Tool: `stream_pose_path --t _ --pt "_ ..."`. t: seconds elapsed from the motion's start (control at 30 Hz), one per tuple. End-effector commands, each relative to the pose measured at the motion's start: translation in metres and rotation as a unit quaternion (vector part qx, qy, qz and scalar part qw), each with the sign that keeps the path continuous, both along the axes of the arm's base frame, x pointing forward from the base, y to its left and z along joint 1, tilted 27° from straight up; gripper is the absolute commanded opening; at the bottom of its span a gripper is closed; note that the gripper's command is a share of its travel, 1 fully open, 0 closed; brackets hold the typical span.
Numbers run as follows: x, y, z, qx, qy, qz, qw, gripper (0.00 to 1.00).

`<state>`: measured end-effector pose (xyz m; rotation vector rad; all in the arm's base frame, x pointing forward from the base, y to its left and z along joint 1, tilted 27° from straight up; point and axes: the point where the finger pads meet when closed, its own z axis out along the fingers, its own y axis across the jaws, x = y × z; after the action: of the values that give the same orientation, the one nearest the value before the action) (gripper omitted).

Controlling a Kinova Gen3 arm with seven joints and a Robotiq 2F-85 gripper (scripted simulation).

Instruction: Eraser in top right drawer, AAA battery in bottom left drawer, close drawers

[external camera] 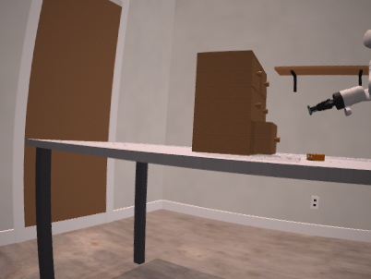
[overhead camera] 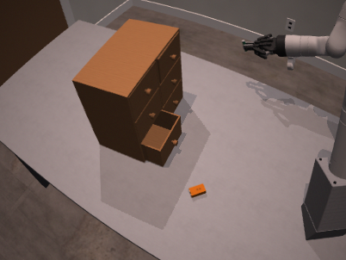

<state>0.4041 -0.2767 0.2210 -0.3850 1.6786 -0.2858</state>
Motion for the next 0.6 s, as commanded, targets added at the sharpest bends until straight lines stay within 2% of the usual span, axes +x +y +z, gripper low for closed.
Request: stream_pose_path --t 0.0,0.57 --pt "0.0010 -0.0005 0.0023 -0.001 -0.005 -0.002 1.000 0.05" --pt "0.0031 0.0054 -0.0006 -0.001 -0.005 -0.001 1.000 0.05"
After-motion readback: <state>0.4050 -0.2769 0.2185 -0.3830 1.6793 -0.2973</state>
